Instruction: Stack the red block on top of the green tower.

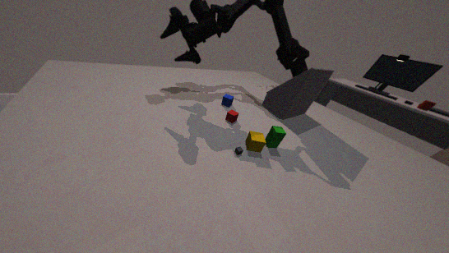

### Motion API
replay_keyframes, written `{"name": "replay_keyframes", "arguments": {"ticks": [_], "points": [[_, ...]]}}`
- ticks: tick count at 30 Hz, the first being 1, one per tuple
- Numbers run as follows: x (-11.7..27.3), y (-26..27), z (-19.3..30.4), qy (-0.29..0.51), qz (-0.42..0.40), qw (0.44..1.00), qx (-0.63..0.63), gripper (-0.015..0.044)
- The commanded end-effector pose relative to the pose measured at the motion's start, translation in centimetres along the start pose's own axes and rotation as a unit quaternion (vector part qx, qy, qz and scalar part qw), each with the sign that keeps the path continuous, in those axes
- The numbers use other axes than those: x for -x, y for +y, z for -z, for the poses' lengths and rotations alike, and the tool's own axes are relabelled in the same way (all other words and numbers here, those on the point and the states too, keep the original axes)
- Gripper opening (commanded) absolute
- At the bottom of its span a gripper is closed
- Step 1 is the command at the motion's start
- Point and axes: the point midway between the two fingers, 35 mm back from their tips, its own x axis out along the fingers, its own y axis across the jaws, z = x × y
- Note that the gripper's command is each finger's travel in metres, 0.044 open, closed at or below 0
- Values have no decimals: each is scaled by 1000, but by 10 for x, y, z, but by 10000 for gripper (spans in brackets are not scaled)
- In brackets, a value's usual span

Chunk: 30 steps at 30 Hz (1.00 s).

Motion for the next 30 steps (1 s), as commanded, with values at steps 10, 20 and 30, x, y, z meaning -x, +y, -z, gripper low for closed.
{"name": "replay_keyframes", "arguments": {"ticks": [10, 20, 30], "points": [[16, -11, 203, 289, 125, 910, 269, 440], [82, -38, 288, 426, 163, 678, 576, 440], [108, -48, 294, 448, 162, 531, 700, 440]]}}
